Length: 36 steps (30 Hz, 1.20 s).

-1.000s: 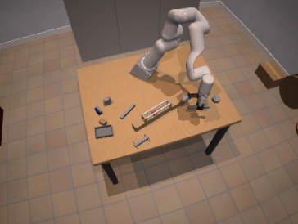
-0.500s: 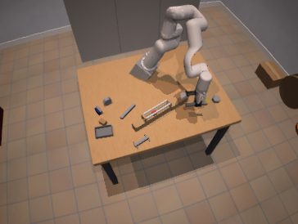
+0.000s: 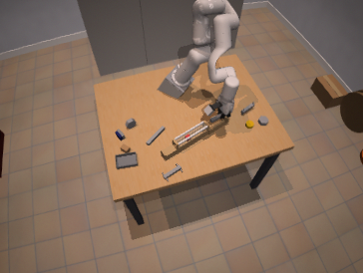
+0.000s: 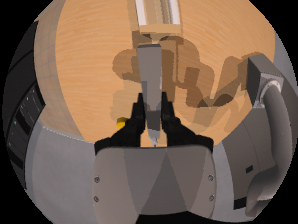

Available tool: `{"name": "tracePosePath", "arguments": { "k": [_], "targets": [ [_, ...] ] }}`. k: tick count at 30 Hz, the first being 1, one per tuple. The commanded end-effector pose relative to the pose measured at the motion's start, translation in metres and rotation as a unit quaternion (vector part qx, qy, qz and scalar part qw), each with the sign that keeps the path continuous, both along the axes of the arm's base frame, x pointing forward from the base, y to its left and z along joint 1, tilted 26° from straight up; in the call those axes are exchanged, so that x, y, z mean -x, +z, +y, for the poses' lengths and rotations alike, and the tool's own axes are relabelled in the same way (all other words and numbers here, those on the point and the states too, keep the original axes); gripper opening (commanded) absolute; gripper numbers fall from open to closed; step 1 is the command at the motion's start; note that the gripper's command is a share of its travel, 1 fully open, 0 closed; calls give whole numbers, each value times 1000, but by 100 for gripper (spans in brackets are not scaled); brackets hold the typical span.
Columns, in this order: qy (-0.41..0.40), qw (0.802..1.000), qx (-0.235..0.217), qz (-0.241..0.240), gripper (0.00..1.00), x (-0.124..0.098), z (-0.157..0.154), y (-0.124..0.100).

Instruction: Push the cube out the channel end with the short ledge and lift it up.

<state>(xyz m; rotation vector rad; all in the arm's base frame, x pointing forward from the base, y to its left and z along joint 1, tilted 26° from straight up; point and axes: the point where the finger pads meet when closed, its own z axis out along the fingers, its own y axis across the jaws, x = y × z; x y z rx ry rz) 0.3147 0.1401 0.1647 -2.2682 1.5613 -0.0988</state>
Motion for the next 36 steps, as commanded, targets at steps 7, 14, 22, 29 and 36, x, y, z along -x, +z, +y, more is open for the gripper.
{"name": "tracePosePath", "arguments": {
  "k": [7, 14, 22, 29, 36],
  "targets": [
    [24, 999, -22, -27, 0, 6, 1, -35],
    [24, 999, -22, -27, 0, 4, 3, -40],
    [24, 999, -22, -27, 0, 0, 7, -53],
    [24, 999, -22, -27, 0, -2, 10, -59],
    [24, 999, -22, -27, 0, -2, 10, -59]
  ]
}}
